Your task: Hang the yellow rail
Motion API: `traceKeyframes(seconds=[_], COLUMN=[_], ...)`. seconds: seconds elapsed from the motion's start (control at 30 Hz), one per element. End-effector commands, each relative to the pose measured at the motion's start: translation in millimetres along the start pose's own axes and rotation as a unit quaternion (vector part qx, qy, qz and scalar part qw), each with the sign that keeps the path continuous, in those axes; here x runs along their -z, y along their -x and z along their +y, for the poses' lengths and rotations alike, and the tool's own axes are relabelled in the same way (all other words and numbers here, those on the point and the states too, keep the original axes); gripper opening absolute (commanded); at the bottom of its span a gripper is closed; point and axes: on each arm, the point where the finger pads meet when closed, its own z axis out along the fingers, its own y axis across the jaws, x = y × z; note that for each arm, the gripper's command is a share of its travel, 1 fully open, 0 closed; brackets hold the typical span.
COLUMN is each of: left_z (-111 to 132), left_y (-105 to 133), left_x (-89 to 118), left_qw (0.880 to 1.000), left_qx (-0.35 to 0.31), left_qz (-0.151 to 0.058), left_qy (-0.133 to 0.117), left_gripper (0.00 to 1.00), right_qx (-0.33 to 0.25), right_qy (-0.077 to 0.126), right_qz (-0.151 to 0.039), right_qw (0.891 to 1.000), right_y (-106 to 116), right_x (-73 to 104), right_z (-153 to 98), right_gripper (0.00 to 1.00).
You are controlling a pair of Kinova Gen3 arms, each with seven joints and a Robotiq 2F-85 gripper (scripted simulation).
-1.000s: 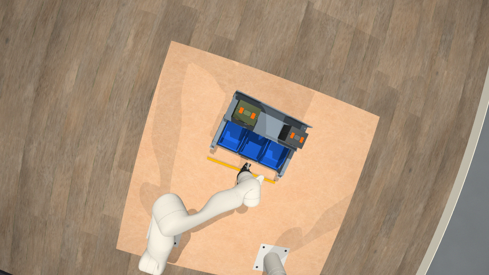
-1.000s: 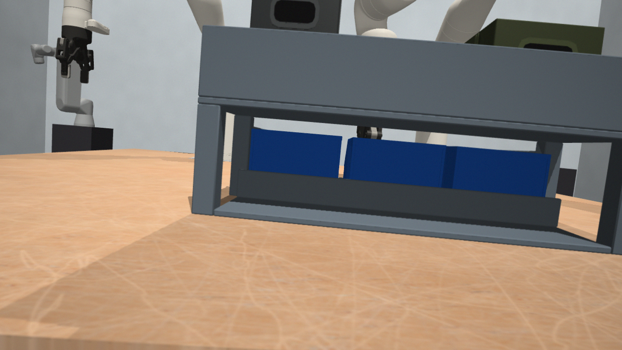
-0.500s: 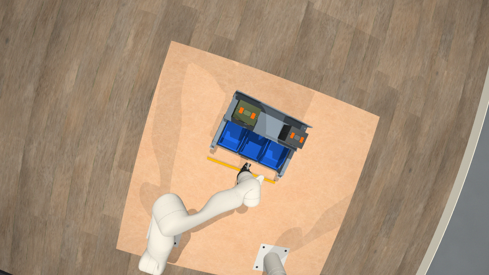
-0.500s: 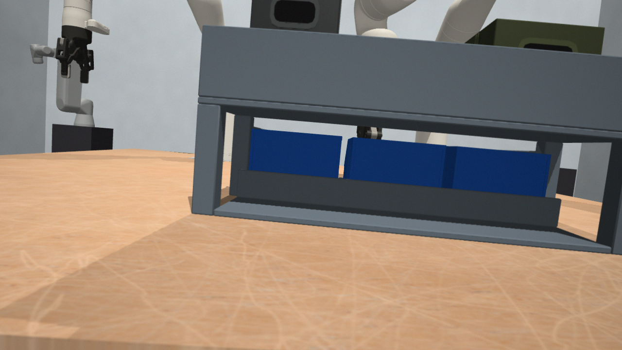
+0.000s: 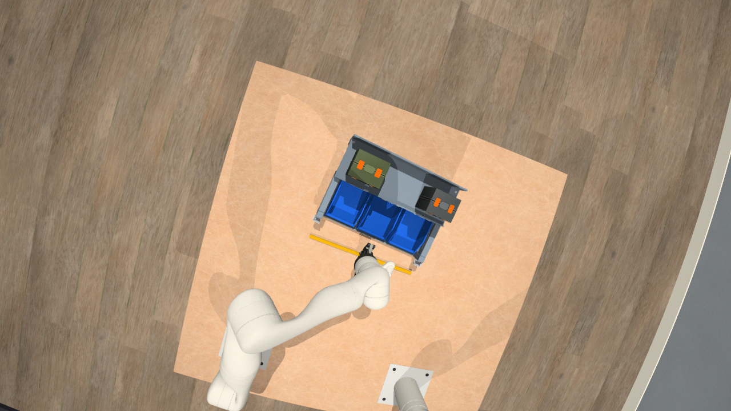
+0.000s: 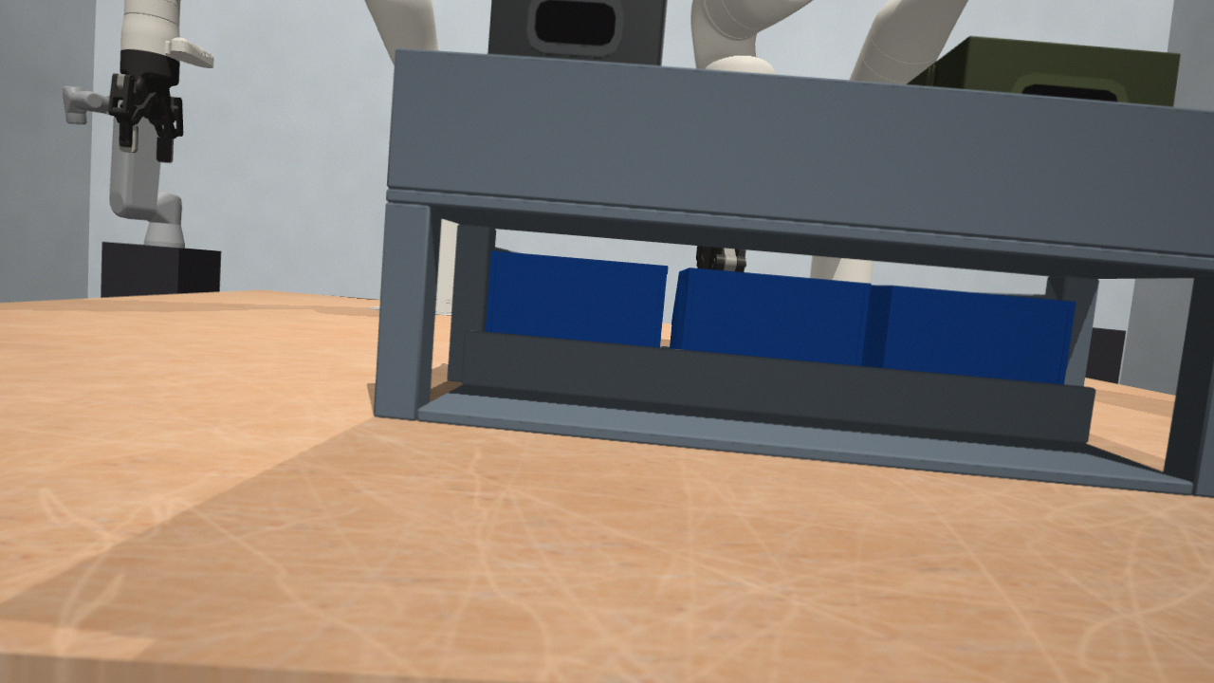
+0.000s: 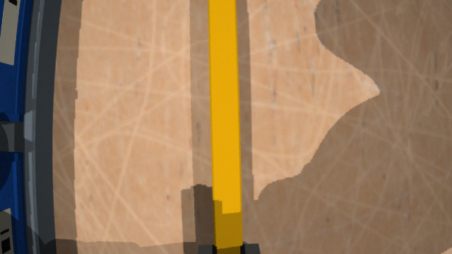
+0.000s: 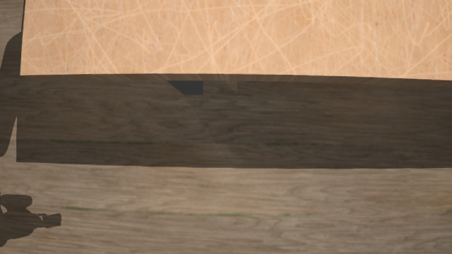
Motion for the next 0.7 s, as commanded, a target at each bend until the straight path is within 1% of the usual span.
traceKeyframes(seconds=[0.0, 0.33, 0.67], left_z=[0, 0, 0], left_y=[0, 0, 0], left_x=[1, 2, 11], left_qw=[1.0, 1.0, 1.0], left_qx=[0.0, 0.0, 0.0], left_qz=[0.0, 0.0, 0.0], left_qy=[-0.001, -0.001, -0.001], left_gripper=[0.099, 0.099, 0.099], right_qx=[0.0, 0.0, 0.0], right_qy=[0.0, 0.0, 0.0], right_qz=[-0.001, -0.001, -0.001], right_qw=[1.0, 1.0, 1.0], right_y=[0, 0, 0], right_x=[0.6, 0.6, 0.6], right_z=[0, 0, 0], right_gripper=[1.0, 1.0, 1.0])
